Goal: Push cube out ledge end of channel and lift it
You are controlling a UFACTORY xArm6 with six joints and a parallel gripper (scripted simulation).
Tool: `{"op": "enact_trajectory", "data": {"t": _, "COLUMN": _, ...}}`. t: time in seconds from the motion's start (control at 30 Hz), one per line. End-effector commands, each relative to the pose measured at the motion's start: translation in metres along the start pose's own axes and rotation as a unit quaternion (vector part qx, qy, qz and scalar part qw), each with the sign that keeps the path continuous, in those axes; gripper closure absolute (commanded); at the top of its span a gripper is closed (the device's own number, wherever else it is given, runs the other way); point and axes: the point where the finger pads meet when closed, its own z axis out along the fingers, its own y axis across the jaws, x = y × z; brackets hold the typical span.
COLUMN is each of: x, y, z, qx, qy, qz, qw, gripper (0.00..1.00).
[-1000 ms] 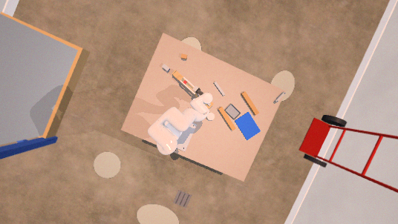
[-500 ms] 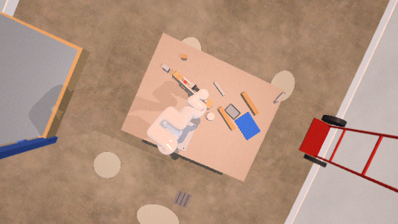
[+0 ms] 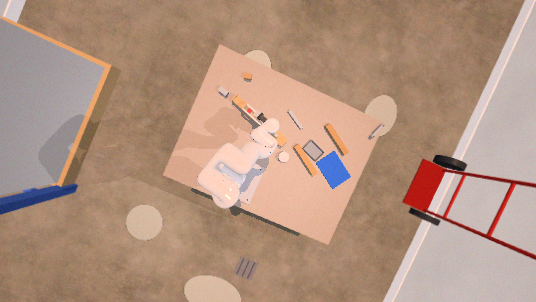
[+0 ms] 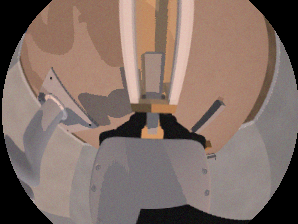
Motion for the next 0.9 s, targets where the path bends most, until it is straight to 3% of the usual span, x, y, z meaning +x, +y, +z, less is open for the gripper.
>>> {"op": "enact_trajectory", "data": {"t": 0.0, "x": 0.0003, "y": 0.0014, "z": -0.0011, "qx": -0.002, "qy": 0.0, "qz": 0.0, "qw": 1.0, "gripper": 1.0}}
{"op": "enact_trajectory", "data": {"t": 0.13, "x": 0.0003, "y": 0.0014, "z": -0.0011, "qx": -0.002, "qy": 0.0, "qz": 0.0, "qw": 1.0, "gripper": 1.0}}
{"op": "enact_trajectory", "data": {"t": 0.17, "x": 0.0003, "y": 0.0014, "z": -0.0011, "qx": -0.002, "qy": 0.0, "qz": 0.0, "qw": 1.0, "gripper": 0.62}}
{"op": "enact_trajectory", "data": {"t": 0.87, "x": 0.0003, "y": 0.0014, "z": -0.0011, "qx": -0.002, "qy": 0.0, "qz": 0.0, "qw": 1.0, "gripper": 0.62}}
